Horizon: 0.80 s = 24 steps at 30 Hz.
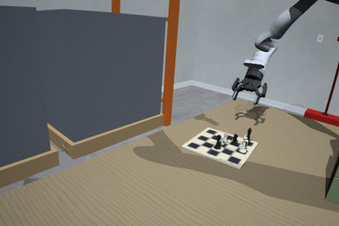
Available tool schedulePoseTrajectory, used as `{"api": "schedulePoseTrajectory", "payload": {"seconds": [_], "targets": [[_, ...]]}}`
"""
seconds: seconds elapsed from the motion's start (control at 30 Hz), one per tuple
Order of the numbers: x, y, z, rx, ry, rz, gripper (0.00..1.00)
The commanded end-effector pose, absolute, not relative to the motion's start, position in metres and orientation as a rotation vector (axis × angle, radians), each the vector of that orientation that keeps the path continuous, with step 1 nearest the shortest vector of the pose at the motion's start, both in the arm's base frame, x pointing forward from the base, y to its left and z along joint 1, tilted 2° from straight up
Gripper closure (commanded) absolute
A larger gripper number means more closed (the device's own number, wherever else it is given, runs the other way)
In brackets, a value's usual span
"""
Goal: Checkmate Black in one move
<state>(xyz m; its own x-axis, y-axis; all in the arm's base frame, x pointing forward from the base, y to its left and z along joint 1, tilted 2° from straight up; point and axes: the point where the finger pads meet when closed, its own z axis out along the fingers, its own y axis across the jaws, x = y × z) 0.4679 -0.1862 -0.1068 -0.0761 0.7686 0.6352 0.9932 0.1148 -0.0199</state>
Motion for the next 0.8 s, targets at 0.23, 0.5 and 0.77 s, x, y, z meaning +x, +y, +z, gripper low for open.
{"api": "schedulePoseTrajectory", "payload": {"seconds": [0.23, 0.5, 0.77], "targets": [[0.479, -0.141, -0.11, -1.8, -1.869, -0.46, 0.0], [0.481, -0.081, -0.115, -2.026, -1.795, -0.251, 0.0], [0.476, -0.058, -0.114, -2.153, -1.755, -0.162, 0.0]]}}
